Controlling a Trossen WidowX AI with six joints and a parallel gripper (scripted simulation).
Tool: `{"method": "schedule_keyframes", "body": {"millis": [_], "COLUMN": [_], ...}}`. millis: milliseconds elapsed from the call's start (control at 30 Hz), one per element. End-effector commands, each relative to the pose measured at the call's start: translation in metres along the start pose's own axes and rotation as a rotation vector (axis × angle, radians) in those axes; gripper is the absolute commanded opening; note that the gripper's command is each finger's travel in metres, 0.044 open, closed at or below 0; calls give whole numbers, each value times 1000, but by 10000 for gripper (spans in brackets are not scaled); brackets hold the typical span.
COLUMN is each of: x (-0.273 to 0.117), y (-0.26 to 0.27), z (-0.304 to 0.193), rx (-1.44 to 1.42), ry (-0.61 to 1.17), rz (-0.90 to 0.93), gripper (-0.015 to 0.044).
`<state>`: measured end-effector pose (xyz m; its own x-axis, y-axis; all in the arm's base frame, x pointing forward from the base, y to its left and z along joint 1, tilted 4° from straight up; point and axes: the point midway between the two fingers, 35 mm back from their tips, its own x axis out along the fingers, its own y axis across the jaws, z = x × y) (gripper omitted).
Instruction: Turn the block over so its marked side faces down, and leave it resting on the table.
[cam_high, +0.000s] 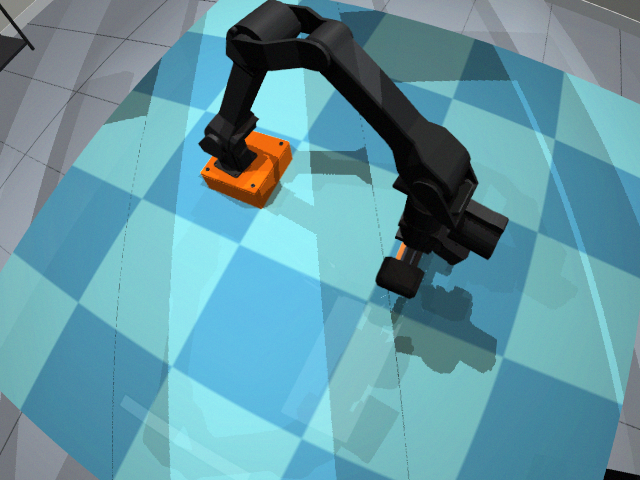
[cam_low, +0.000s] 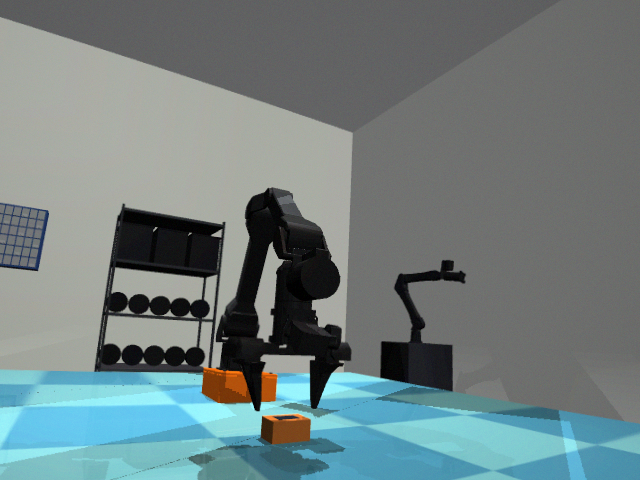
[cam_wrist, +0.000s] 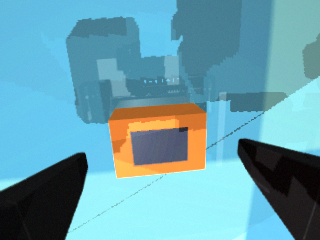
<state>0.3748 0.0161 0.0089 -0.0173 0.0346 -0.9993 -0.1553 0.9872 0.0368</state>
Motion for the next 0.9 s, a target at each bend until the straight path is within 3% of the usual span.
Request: {"method": "schedule_keyframes", "body": {"millis": [0,467,633,867], "x": [8,29,29,29], "y": [1,1,1,1], "z": [-1,-2,-2,-2], "rx": [-4,-4,-4,-4], "ry": [5,6,6,6], "rz": [6,6,6,6], "gripper": [440,440,309,262]}}
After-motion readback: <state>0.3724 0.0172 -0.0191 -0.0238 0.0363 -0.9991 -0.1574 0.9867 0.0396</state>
